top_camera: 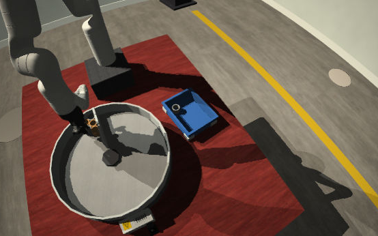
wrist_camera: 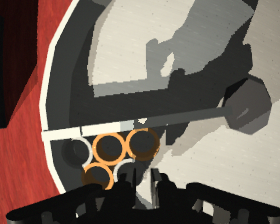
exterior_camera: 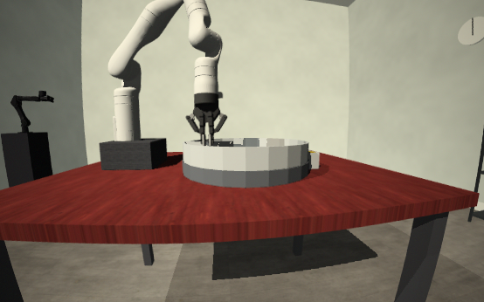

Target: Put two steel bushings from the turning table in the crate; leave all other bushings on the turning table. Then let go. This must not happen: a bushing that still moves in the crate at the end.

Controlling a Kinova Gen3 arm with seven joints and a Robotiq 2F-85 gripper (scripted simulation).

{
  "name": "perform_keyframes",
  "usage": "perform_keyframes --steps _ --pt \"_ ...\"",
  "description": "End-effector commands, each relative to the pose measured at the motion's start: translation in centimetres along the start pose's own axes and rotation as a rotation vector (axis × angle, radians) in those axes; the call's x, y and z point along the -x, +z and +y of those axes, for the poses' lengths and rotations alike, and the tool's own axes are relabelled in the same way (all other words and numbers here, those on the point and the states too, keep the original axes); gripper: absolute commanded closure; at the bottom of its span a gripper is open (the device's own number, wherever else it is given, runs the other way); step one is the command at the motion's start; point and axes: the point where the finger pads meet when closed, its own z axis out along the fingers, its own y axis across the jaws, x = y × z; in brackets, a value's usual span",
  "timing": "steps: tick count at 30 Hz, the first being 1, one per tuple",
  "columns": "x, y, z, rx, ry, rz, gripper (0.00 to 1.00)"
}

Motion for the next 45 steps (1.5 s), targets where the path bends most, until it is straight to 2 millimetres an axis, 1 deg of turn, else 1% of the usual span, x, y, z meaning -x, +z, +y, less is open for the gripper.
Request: perform_keyframes --steps 1,19,23,36,40,45 --pt "-0.1 0.1 -0.1 0.001 0.002 0.001 0.86" --pt "0.0 0.1 0.0 0.001 0.000 0.000 0.86" --pt "0.0 0.6 0.0 0.001 0.001 0.000 0.86" --pt "0.0 0.6 0.1 0.001 0.000 -0.001 0.86" --pt "0.0 1.1 0.0 0.001 0.000 0.000 0.86" --pt "0.0 1.1 0.0 0.001 0.000 0.000 0.86"
